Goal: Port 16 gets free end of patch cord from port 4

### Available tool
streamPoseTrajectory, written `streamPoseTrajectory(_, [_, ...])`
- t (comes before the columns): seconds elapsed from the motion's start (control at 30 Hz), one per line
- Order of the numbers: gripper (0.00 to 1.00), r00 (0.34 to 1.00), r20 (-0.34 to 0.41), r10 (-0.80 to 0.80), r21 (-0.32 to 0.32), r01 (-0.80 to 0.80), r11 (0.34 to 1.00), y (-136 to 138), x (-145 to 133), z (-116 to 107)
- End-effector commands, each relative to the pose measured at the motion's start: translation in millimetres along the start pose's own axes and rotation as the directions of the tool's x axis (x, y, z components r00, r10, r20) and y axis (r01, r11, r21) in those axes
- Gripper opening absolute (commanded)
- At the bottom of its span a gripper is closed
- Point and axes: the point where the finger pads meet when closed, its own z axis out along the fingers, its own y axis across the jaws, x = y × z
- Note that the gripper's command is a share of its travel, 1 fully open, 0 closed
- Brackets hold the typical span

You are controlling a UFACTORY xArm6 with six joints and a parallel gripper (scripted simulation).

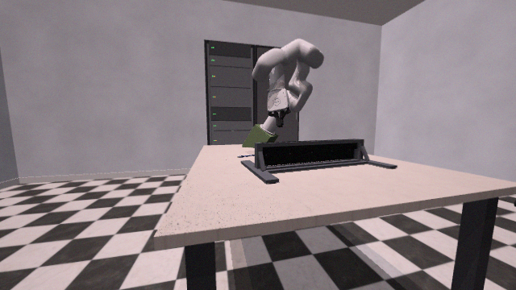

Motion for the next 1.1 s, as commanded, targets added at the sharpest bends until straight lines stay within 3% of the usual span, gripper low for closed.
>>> streamPoseTrajectory(0.0, [0.0, 0.994, 0.057, -0.09, -0.034, 0.092, 0.995, 31.8, 6.7, -10.7])
streamPoseTrajectory(0.27, [0.0, 0.942, 0.167, -0.29, -0.077, 0.305, 0.949, 95.4, 35.0, -31.8])
streamPoseTrajectory(0.53, [0.0, 0.827, 0.301, -0.476, -0.081, 0.519, 0.851, 150.1, 75.3, -54.0])
streamPoseTrajectory(0.6, [0.0, 0.827, 0.301, -0.476, -0.081, 0.519, 0.851, 150.1, 75.3, -54.0])
streamPoseTrajectory(0.67, [0.0, 0.763, 0.356, -0.539, -0.07, 0.597, 0.799, 167.4, 93.4, -62.6])
streamPoseTrajectory(0.83, [0.0, 0.682, 0.417, -0.6, -0.048, 0.676, 0.735, 183.5, 114.5, -71.9])
streamPoseTrajectory(1.07, [0.0, 0.668, 0.427, -0.609, -0.043, 0.688, 0.724, 186.2, 117.7, -72.5])
